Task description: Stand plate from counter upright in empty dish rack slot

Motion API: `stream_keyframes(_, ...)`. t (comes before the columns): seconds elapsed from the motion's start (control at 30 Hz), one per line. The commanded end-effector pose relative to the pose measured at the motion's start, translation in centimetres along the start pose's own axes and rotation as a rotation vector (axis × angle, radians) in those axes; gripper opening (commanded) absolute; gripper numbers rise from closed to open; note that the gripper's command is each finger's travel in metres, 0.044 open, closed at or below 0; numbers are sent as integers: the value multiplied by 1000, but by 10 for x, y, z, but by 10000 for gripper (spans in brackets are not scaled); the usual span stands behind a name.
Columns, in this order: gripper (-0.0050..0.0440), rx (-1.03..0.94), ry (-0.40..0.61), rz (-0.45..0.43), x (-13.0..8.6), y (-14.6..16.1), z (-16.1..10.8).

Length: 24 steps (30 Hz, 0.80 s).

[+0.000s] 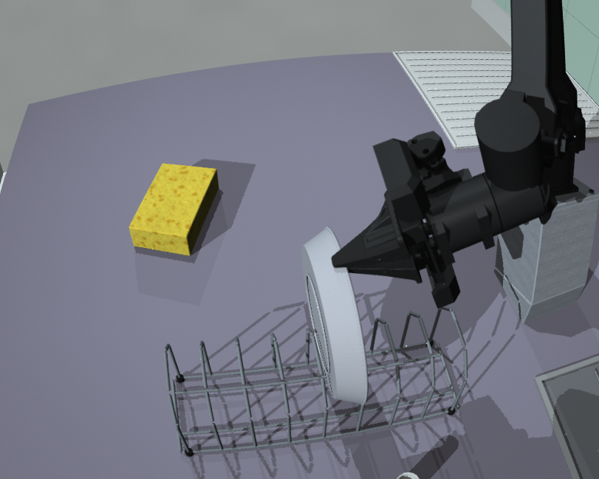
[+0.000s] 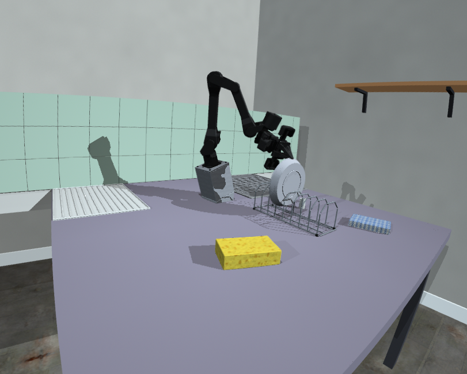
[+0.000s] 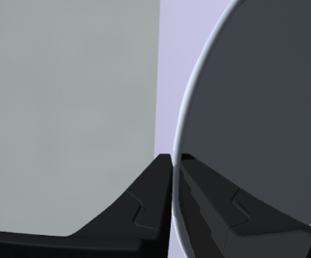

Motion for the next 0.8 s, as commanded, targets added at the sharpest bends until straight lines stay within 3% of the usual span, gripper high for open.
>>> stream_keyframes(0.0,0,-4,2,-1,1,-2,0)
stream_keyframes(0.77,0,-3,2,-1,4,-11,2)
Point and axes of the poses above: the point midway between the two fingers, 35 mm back from their tips, its own x axis out along the fingers, its own y axis across the jaws, z = x × y, the point moved 10 cm from there along -x, back along the fingers, and after that the axes turned 11 degrees about x, right-handed, at the moved point
